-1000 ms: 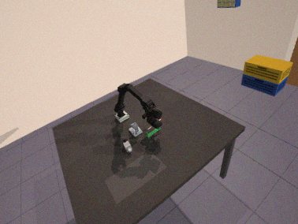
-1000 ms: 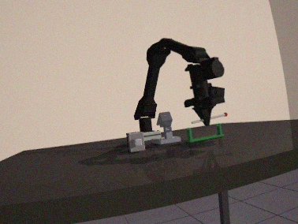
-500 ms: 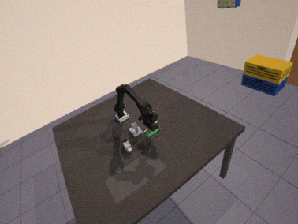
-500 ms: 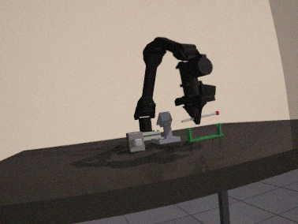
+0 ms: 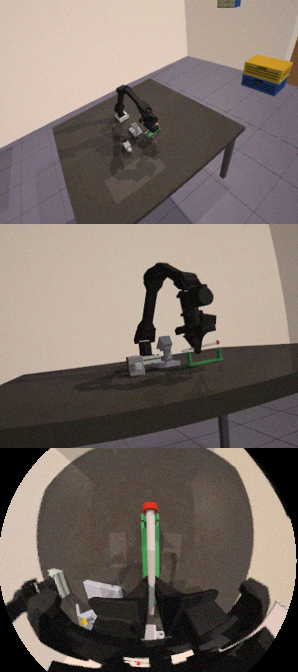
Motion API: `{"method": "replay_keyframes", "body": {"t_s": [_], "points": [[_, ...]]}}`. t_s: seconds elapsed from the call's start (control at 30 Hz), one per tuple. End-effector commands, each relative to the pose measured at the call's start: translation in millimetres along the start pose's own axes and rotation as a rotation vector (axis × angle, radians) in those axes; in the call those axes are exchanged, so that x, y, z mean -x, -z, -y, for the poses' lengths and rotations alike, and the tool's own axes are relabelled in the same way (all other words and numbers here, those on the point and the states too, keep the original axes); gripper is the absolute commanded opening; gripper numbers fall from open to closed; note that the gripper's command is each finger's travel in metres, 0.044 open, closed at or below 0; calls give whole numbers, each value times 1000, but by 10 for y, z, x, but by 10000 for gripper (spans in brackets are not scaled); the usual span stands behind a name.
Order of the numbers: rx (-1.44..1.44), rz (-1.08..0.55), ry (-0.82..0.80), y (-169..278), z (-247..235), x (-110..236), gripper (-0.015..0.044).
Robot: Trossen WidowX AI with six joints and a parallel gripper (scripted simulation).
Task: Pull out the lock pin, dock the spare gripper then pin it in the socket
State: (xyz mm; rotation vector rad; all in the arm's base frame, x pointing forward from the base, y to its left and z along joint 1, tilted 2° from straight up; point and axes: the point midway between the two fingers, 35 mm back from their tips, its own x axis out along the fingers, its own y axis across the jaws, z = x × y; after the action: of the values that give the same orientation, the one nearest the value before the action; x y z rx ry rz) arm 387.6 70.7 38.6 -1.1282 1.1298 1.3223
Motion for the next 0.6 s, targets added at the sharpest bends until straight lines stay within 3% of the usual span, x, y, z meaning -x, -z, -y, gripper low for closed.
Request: {"method": "replay_keyframes", "body": {"t_s": [0.0, 0.57], "points": [[4, 0, 1, 7, 6, -64, 0], [4, 0, -2, 17, 8, -179, 0]]}}
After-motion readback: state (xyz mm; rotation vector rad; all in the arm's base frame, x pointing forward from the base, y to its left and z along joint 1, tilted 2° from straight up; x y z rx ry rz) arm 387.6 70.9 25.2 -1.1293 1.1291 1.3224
